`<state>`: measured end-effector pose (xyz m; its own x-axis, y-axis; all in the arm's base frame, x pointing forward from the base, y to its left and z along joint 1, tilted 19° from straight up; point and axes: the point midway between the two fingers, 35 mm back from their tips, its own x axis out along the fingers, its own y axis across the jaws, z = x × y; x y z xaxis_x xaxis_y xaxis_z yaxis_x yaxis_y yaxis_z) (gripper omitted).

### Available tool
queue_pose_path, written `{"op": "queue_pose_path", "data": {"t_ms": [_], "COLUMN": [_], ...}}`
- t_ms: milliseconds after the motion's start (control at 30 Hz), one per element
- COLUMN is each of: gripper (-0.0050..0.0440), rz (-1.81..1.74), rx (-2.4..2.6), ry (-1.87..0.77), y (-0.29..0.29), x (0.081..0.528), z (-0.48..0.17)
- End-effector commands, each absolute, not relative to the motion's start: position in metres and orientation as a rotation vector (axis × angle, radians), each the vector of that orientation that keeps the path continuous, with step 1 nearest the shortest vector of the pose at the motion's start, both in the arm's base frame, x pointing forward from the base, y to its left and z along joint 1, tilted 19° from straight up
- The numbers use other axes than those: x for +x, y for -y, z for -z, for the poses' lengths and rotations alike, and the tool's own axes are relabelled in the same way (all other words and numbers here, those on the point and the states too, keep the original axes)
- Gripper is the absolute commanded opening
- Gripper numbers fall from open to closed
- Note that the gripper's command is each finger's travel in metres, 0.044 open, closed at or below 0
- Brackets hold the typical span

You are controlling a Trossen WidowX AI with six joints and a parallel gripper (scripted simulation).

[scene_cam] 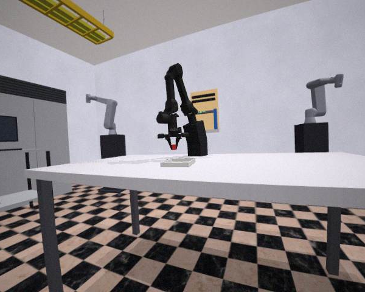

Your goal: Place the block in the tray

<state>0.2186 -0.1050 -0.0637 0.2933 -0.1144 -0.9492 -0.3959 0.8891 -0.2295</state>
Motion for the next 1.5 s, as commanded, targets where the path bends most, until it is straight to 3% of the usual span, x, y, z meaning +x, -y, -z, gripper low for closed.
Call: {"op": "queue_pose_path", "data": {"t_ms": [0, 400, 733, 1067, 1467], "gripper": [0.0, 0.0, 0.0, 0.0, 0.0], "rz": [-0.19, -0.191, -0.19, -0.19, -0.19], "rx": [-0.479, -0.479, -0.479, -0.479, -0.479], "ry": [-1.266, -1.267, -1.266, -1.266, -1.266], "y": [0.107, 0.099, 0.053, 0.024, 0.017], "x": [0.22, 0.238, 0.333, 0.393, 0.407], "z": [0.061, 0.057, 0.032, 0.017, 0.013]}}
